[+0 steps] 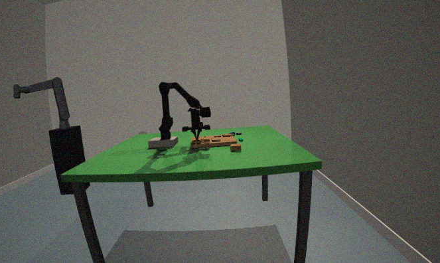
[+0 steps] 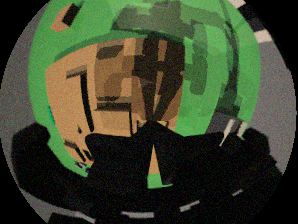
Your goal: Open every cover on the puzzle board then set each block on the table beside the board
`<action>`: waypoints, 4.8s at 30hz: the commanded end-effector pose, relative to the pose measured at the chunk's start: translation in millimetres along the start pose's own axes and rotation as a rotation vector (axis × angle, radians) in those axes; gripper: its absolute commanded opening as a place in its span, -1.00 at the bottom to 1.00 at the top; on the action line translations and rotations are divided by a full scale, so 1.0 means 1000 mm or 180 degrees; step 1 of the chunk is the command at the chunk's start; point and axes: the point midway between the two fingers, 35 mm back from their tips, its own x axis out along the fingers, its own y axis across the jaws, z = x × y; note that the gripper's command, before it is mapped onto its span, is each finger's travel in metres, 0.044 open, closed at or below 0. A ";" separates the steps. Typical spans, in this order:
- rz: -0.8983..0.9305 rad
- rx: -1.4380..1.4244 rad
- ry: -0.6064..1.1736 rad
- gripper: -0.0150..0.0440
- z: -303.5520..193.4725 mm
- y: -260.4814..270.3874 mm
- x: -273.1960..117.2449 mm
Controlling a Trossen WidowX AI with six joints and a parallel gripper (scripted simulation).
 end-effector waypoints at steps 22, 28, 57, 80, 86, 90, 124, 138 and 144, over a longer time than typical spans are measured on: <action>0.0009 -0.0013 -0.0007 -0.49 0.025 -0.001 0.000; 0.0009 -0.0013 -0.0008 -0.49 0.031 -0.002 0.001; 0.0010 -0.0013 -0.0011 -0.49 0.039 -0.001 -0.030; 0.0002 -0.2159 0.0006 -0.49 0.035 0.017 -0.049; 0.0011 -0.4171 -0.0003 -0.49 0.029 0.037 -0.053; 0.0015 -0.5511 -0.0013 -0.49 0.024 0.049 -0.055; 0.0003 -1.0013 -0.0061 -0.49 0.003 0.090 -0.060; 0.0003 -1.0013 -0.0061 -0.49 0.003 0.090 -0.060; 0.0004 -1.0013 -0.0061 -0.49 0.003 0.091 -0.058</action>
